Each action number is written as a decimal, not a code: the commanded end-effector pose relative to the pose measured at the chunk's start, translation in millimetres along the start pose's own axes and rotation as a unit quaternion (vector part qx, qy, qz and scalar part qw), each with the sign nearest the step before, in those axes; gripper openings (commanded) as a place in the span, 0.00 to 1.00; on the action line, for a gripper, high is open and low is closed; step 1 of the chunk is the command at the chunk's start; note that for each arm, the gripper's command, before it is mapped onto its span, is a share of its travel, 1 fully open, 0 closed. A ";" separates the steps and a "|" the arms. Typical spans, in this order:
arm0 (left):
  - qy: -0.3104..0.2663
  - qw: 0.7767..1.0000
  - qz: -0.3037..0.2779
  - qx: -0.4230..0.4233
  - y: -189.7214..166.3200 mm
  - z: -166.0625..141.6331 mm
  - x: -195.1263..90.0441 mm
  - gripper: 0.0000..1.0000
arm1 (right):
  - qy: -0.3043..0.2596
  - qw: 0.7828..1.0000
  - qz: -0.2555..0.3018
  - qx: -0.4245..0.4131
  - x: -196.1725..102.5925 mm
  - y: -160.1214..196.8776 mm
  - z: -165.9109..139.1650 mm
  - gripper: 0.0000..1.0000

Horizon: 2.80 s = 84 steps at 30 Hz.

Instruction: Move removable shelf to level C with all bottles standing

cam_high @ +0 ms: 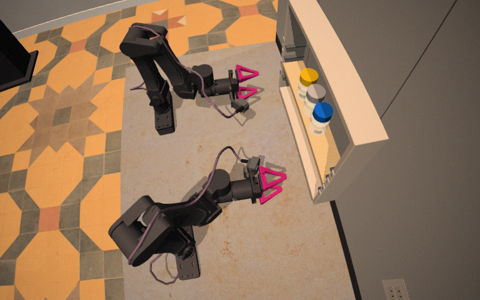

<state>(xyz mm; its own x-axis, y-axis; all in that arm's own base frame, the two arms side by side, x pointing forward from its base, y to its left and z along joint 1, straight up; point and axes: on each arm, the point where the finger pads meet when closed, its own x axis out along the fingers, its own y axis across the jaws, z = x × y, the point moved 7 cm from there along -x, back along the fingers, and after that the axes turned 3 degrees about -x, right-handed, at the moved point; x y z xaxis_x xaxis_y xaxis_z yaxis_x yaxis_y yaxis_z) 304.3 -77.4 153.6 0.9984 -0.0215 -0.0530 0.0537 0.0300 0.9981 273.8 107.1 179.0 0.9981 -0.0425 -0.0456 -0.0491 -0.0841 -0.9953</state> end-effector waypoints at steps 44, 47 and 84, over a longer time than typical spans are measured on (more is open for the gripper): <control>-0.002 1.000 0.026 -0.011 1.2 0.1 31.1 1.00 | -0.001 1.000 -0.023 0.017 31.6 -1.5 2.8 1.00; -0.002 1.000 0.026 -0.011 1.2 0.1 31.1 1.00 | -0.001 1.000 -0.023 0.017 31.6 -1.5 2.8 1.00; -0.002 1.000 0.026 -0.011 102.6 3.3 25.7 1.00 | -0.001 1.000 -0.023 0.017 27.0 -102.7 -5.9 1.00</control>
<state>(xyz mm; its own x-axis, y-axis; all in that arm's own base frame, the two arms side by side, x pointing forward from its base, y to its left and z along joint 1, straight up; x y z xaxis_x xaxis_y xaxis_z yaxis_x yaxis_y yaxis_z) 333.1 -80.6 249.8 0.9993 -0.0273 0.0252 -0.0236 0.0563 0.9981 304.4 111.8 267.0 0.9995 -0.0321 0.0000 -0.0019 -0.0588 -0.9983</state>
